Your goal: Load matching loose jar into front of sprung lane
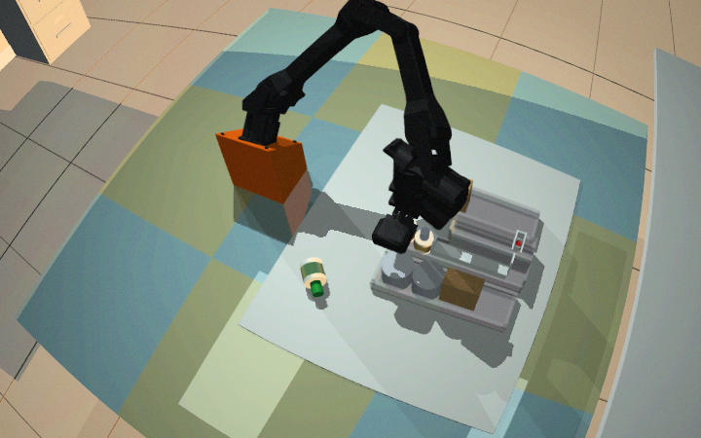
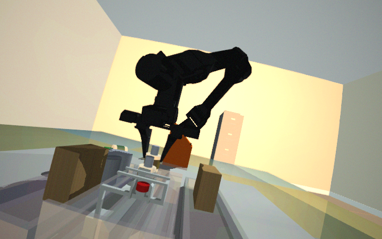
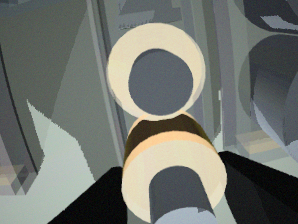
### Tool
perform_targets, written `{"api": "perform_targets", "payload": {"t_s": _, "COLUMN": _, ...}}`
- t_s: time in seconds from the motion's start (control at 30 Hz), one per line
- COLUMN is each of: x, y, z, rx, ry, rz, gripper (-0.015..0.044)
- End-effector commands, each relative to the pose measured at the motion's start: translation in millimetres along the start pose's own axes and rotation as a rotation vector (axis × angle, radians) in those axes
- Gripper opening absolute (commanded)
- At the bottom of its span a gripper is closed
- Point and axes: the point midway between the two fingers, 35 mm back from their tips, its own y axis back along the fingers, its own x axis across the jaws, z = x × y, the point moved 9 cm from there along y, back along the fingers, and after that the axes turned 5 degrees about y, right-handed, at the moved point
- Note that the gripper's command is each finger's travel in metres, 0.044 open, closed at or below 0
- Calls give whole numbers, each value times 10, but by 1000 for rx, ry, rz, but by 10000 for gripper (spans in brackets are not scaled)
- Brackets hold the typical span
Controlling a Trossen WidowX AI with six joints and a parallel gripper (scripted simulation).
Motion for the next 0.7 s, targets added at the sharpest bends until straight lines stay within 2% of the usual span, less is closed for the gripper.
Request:
{"api": "perform_targets", "payload": {"t_s": 0.0, "x": 4, "y": 30, "z": 71, "rx": -26, "ry": 13, "rz": -1, "gripper": 0}}
{"api": "perform_targets", "payload": {"t_s": 0.67, "x": 3, "y": 31, "z": 98, "rx": -26, "ry": 13, "rz": -1, "gripper": 0}}
